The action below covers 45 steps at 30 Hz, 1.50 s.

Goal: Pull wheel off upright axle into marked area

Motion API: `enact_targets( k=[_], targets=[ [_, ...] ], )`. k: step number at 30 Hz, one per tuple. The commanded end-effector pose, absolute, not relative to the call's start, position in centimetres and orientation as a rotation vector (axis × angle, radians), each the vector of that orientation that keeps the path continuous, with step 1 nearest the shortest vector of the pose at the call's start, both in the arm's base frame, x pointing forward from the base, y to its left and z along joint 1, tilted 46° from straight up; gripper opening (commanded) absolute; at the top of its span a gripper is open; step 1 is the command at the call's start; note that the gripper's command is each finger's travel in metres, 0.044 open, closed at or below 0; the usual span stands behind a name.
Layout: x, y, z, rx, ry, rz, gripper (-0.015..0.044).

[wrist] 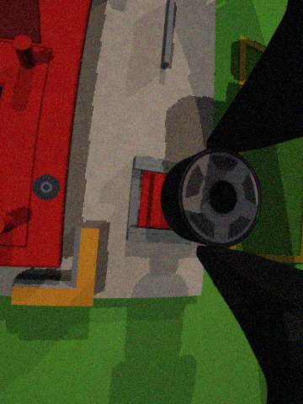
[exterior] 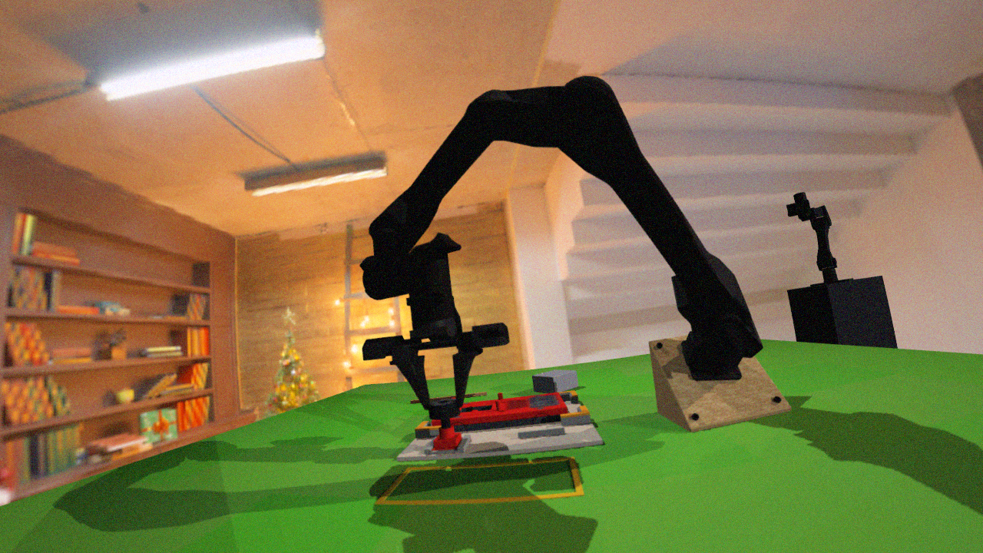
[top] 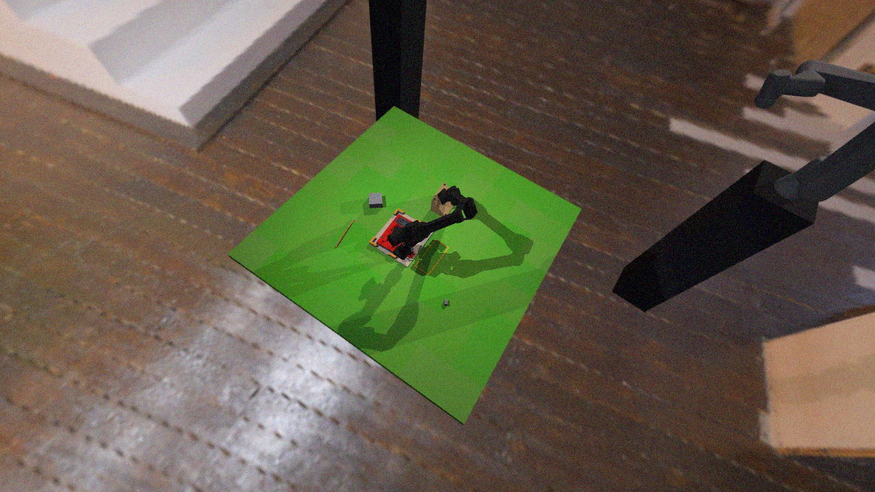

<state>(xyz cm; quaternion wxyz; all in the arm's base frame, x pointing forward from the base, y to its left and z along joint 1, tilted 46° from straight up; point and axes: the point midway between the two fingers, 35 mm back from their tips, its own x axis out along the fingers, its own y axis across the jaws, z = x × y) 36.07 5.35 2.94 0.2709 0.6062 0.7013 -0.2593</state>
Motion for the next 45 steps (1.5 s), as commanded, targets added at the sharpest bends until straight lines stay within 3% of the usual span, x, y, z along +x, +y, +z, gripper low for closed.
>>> enact_targets(
  k=[1,45],
  targets=[
    [36.2,5.0,3.1,1.632,1.883,-0.697,0.0],
    [36.3,4.0,4.1,1.637,1.882,-0.697,0.0]
  ],
)
